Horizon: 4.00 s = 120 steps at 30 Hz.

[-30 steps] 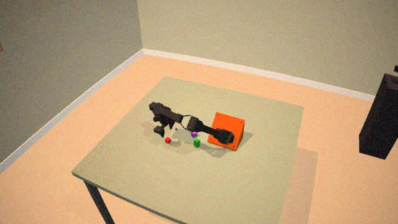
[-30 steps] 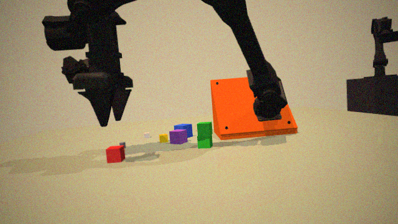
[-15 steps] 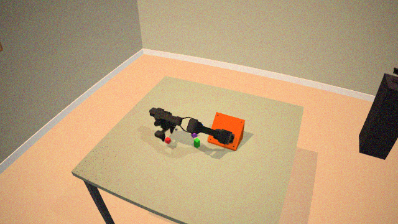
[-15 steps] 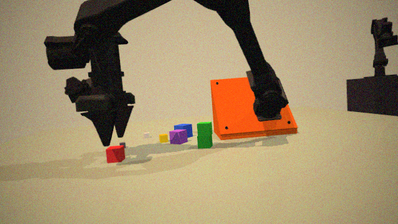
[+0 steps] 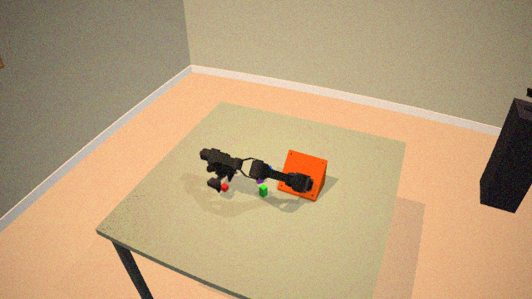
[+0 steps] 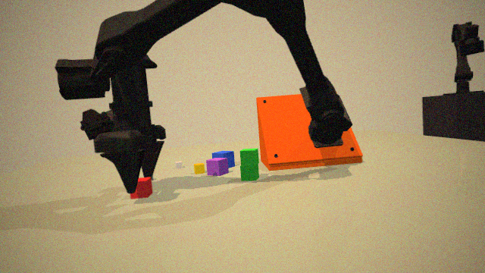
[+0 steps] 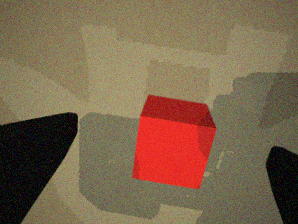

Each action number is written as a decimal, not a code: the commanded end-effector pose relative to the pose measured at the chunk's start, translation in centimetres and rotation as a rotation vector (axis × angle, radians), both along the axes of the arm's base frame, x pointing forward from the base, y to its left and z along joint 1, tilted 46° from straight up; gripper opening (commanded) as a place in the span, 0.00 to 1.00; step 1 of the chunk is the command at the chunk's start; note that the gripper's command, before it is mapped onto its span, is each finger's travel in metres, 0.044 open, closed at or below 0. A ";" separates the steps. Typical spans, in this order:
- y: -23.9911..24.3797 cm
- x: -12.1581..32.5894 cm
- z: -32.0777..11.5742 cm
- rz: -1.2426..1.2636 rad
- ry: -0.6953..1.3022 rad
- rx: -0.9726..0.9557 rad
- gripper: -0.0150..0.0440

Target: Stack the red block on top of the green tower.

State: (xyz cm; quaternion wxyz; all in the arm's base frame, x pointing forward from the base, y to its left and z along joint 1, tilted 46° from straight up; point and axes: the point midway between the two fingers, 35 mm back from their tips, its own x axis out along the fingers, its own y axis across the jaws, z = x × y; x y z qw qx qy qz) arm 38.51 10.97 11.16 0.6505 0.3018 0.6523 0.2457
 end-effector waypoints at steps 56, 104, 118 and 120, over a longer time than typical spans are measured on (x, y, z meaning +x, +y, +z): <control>-4.8 -0.2 4.6 -0.001 0.006 0.001 0.25; -11.5 -11.5 6.1 -0.043 0.032 -0.014 0.25; -11.5 -17.1 4.6 -0.045 0.037 -0.010 0.25; -11.4 -17.9 4.4 -0.045 0.038 -0.009 0.25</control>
